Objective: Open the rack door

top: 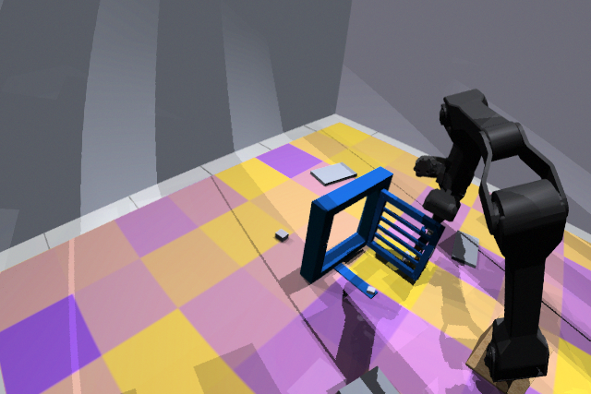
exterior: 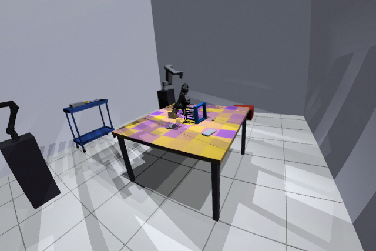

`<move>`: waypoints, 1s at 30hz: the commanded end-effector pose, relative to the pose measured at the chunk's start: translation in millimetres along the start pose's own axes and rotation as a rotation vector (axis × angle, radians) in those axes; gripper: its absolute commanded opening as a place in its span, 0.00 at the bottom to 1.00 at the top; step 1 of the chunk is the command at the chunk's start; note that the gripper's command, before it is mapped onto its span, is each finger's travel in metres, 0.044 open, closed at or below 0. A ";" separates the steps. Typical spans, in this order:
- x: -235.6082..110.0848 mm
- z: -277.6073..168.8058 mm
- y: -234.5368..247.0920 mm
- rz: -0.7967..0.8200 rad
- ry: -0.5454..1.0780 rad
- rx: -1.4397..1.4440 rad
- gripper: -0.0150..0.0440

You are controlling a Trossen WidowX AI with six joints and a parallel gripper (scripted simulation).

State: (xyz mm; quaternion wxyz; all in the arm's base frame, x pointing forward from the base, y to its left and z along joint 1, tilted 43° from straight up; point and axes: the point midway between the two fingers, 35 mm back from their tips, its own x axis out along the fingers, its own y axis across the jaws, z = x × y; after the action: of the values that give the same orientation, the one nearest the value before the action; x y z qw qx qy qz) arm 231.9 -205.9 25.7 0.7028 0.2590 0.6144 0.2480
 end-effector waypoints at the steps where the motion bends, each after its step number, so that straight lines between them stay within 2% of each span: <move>1: 0.5 0.1 0.4 0.000 0.006 -0.016 0.61; 4: 0.5 0.1 0.4 0.000 0.006 -0.016 0.74; 5: 0.5 0.1 0.4 0.000 0.006 -0.016 0.76; 30: -45.0 -0.5 0.8 -0.062 -0.047 0.027 0.76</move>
State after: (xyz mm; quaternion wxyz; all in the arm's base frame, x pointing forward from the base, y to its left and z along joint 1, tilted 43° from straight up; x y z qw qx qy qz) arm 226.6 -230.4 52.7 0.7183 0.2562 0.6079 0.2209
